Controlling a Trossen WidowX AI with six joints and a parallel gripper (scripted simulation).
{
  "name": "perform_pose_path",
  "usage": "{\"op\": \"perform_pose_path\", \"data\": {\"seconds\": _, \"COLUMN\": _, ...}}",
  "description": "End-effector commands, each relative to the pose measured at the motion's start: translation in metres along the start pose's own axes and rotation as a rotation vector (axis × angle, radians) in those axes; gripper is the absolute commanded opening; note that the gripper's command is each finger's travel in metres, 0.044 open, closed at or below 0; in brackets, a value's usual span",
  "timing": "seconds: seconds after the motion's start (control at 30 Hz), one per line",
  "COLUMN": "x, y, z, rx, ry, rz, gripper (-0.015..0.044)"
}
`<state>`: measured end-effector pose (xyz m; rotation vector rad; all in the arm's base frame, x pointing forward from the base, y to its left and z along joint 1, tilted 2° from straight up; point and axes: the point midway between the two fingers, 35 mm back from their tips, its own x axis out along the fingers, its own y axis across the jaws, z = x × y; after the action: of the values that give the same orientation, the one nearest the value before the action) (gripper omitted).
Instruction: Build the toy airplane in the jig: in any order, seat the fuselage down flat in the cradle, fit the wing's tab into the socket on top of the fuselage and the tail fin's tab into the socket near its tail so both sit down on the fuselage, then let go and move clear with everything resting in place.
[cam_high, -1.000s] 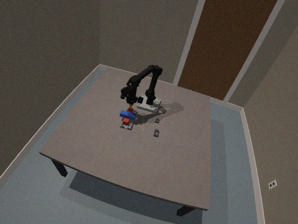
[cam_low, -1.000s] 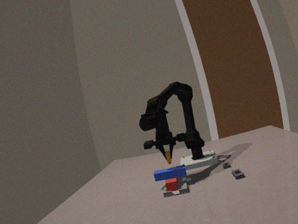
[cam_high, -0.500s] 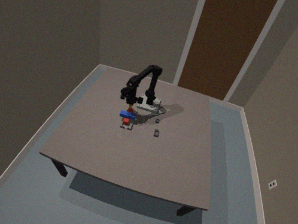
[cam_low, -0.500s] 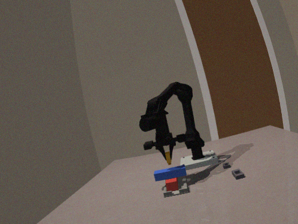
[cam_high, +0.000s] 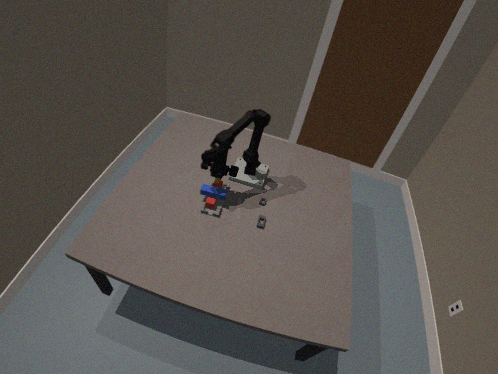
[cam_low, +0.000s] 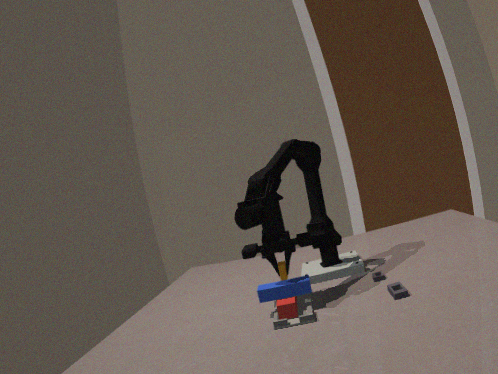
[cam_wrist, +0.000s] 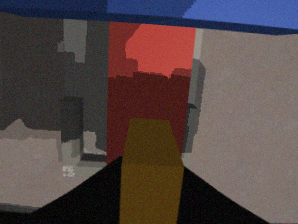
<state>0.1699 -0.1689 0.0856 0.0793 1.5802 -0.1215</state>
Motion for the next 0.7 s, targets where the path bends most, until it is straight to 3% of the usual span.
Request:
{"op": "perform_pose_path", "data": {"seconds": 0.0, "x": 0.0065, "y": -0.0001, "z": -0.0007, "rx": -0.004, "ry": 0.004, "rz": 0.0, "gripper": 0.0066}}
{"op": "perform_pose_path", "data": {"seconds": 0.27, "x": 0.0115, "y": 0.0004, "z": -0.001, "rx": 0.0, "ry": 0.003, "rz": 0.002, "gripper": 0.0079}}
{"op": "perform_pose_path", "data": {"seconds": 0.4, "x": 0.0115, "y": 0.0004, "z": -0.001, "rx": 0.0, "ry": 0.003, "rz": 0.002, "gripper": 0.0052}}
{"op": "perform_pose_path", "data": {"seconds": 0.47, "x": 0.0115, "y": 0.0004, "z": -0.001, "rx": 0.0, "ry": 0.003, "rz": 0.002, "gripper": 0.0}}
{"op": "perform_pose_path", "data": {"seconds": 0.57, "x": 0.0115, "y": 0.0004, "z": -0.001, "rx": 0.0, "ry": 0.003, "rz": 0.002, "gripper": 0.0}}
{"op": "perform_pose_path", "data": {"seconds": 0.67, "x": 0.0115, "y": 0.0004, "z": -0.001, "rx": 0.0, "ry": 0.003, "rz": 0.002, "gripper": 0.0079}}
